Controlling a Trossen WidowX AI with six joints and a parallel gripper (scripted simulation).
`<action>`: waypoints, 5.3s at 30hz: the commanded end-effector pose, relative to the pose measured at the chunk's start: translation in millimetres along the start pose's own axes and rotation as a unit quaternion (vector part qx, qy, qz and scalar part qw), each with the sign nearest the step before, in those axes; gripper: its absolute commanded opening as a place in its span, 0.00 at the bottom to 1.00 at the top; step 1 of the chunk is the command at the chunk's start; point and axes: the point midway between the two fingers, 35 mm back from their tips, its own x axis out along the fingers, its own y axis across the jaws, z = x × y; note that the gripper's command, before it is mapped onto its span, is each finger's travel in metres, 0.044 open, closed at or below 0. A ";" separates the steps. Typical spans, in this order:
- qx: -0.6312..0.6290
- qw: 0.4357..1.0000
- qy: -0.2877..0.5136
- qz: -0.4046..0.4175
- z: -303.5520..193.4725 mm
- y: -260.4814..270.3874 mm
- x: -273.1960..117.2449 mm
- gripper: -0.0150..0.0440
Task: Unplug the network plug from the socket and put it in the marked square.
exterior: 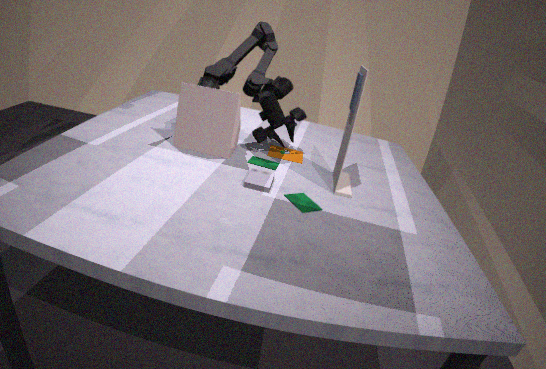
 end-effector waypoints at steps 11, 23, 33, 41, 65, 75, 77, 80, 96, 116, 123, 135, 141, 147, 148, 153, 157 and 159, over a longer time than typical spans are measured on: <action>0.001 1.000 0.001 0.005 -0.6 2.5 -13.4 0.52; 0.000 1.000 0.003 0.007 -3.1 -3.9 -19.4 0.52; -0.001 1.000 0.004 0.009 -4.7 -9.2 -24.9 0.52; -0.001 1.000 0.005 0.010 -5.6 -13.3 -29.7 0.52; -0.002 1.000 0.006 0.011 -6.8 -25.0 -45.6 0.52; -0.002 1.000 0.005 0.011 -6.5 -29.4 -53.0 0.52; -0.002 1.000 0.005 0.010 -6.3 -30.3 -54.5 0.52; -0.002 1.000 0.005 0.010 -6.1 -31.6 -56.7 0.52; -0.001 1.000 0.004 0.008 -4.1 -37.9 -69.3 0.52; 0.000 1.000 0.012 0.019 -11.6 -49.9 -87.1 0.52; -0.002 1.000 0.014 0.024 -15.0 -59.9 -99.4 0.52; -0.002 1.000 0.012 0.024 -14.5 -77.3 -124.4 0.52; -0.002 1.000 0.010 0.020 -11.4 -86.1 -138.4 0.52; -0.001 1.000 0.006 0.013 -6.3 -95.1 -153.2 0.52; -0.001 1.000 0.005 0.012 -5.3 -96.6 -155.7 0.52; 0.000 1.000 0.003 0.006 -1.4 -101.9 -164.5 0.52; 0.000 1.000 0.003 0.006 -1.4 -101.9 -164.5 0.65; 0.000 1.000 0.003 0.006 -1.4 -101.9 -164.5 0.74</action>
